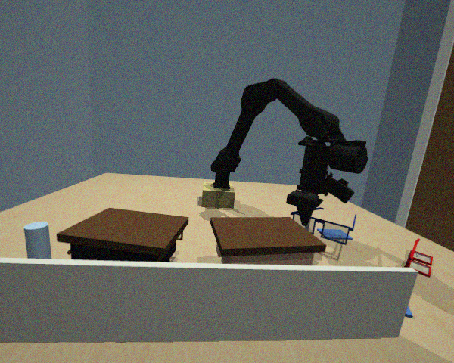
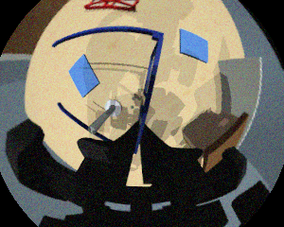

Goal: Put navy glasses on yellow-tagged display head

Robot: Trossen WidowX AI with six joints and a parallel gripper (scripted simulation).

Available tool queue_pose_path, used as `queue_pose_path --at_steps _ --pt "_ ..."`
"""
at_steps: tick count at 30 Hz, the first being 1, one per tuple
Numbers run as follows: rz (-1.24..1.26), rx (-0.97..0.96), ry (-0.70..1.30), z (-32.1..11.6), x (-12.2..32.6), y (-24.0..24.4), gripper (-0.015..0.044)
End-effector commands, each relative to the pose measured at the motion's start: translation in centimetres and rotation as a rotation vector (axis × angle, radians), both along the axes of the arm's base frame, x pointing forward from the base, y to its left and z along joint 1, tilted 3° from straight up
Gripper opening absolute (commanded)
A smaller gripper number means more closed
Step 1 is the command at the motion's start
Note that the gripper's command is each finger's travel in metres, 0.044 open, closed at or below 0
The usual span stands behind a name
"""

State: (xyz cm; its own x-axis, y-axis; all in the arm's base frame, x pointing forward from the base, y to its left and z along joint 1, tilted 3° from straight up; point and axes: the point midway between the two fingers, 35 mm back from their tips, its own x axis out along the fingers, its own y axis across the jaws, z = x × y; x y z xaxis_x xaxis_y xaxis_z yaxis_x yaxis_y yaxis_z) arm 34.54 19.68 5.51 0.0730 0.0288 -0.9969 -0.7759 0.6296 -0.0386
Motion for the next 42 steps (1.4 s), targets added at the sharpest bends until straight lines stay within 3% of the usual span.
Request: queue_pose_path --at_steps 1,42 --pt "0.005 0.0 -0.007 0.2 0.3 0.1 0.0" --pt "0.005 0.001 -0.008 0.4 1.8 0.9 0.0"
